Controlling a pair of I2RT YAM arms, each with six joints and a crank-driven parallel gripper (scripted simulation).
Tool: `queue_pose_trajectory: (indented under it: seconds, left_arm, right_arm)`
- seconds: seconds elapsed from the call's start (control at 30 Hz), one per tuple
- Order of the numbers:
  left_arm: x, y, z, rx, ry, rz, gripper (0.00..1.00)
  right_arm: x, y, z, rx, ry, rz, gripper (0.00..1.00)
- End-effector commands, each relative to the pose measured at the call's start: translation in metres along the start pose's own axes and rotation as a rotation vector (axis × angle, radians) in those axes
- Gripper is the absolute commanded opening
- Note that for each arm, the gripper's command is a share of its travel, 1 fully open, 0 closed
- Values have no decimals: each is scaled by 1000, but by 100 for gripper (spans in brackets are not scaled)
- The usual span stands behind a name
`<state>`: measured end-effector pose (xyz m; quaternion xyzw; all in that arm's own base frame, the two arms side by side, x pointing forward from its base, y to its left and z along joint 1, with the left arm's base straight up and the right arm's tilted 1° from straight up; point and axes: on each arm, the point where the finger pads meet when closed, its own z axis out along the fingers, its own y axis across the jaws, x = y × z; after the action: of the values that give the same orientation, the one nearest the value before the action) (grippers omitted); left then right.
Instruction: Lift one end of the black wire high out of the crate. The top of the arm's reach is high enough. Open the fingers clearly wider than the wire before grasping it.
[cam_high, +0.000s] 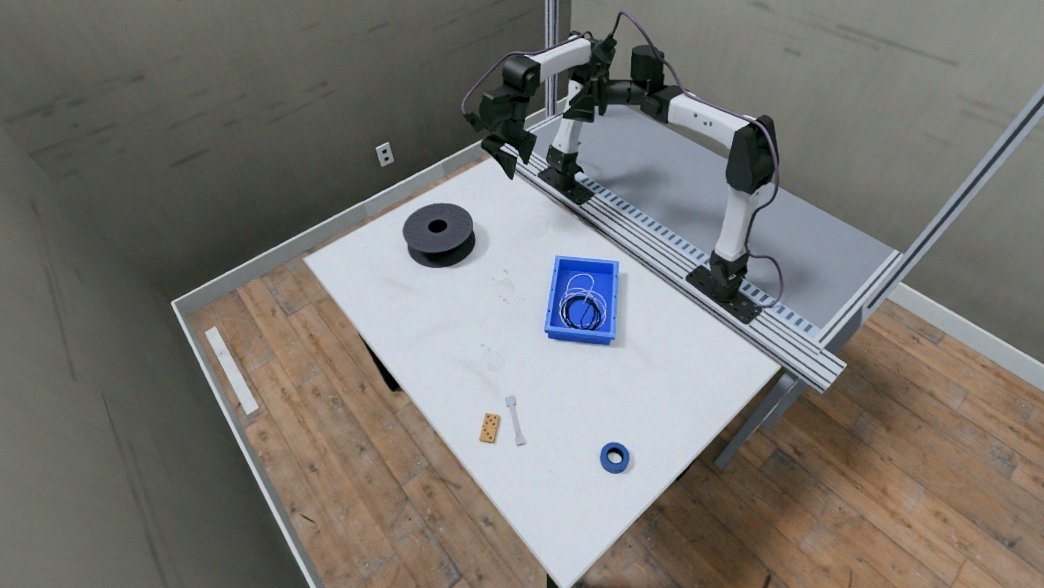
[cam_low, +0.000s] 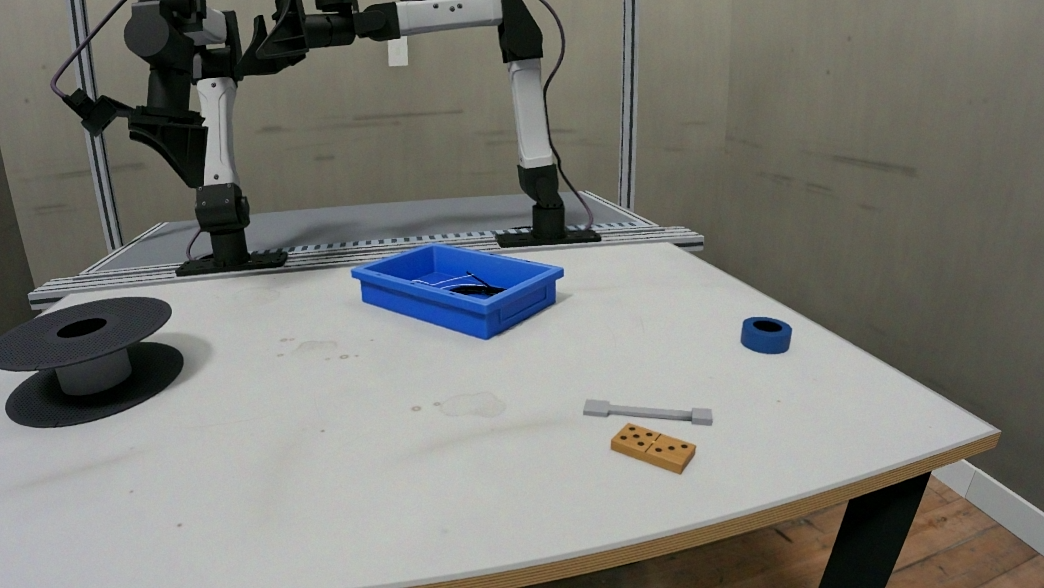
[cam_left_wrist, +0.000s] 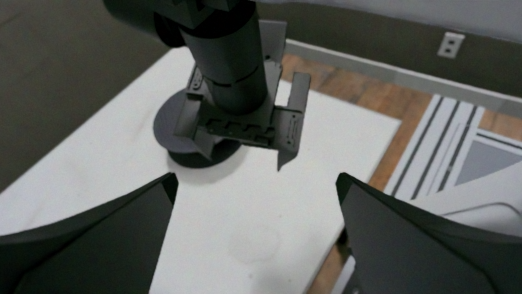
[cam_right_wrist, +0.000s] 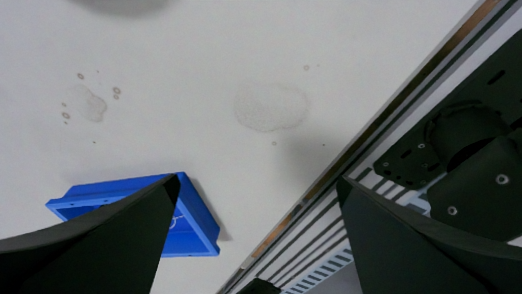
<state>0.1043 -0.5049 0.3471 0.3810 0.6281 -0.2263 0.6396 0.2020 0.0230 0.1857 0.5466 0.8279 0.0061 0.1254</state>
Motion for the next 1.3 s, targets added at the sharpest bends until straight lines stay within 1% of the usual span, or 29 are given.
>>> queue_pose_trajectory:
  seconds: [0.0,0.13,0.2,0.3,0.5,0.7,0.77,0.9,1.03,1.17,1.27]
  left_arm:
    - [0,10,6,-23,-2,-8,100]
    - [2,25,13,-55,4,-10,100]
    - [2,25,13,-55,4,-10,100]
    - [5,42,20,-90,11,-13,100]
    - [14,91,38,-190,32,-21,100]
    - [27,161,53,-328,60,-31,100]
    - [27,161,53,-328,60,-31,100]
    - [39,217,58,-437,83,-40,100]
    - [52,279,57,-557,107,-49,100]
    - [66,344,47,-684,133,-59,100]
    - [77,392,33,-782,153,-66,100]
  right_arm:
    - [0,0,0,0,0,0,100]
    - [0,0,0,0,0,1,100]
    - [0,0,0,0,0,1,100]
    - [0,0,0,0,0,2,100]
    - [-1,0,0,1,-1,4,100]
    - [-1,0,0,1,-1,6,100]
    - [-1,0,0,1,-1,6,100]
    - [-2,-1,0,2,-1,9,100]
    - [-2,-1,0,2,-2,11,100]
    - [-3,-1,0,3,-2,13,100]
    - [-3,-1,0,3,-2,15,100]
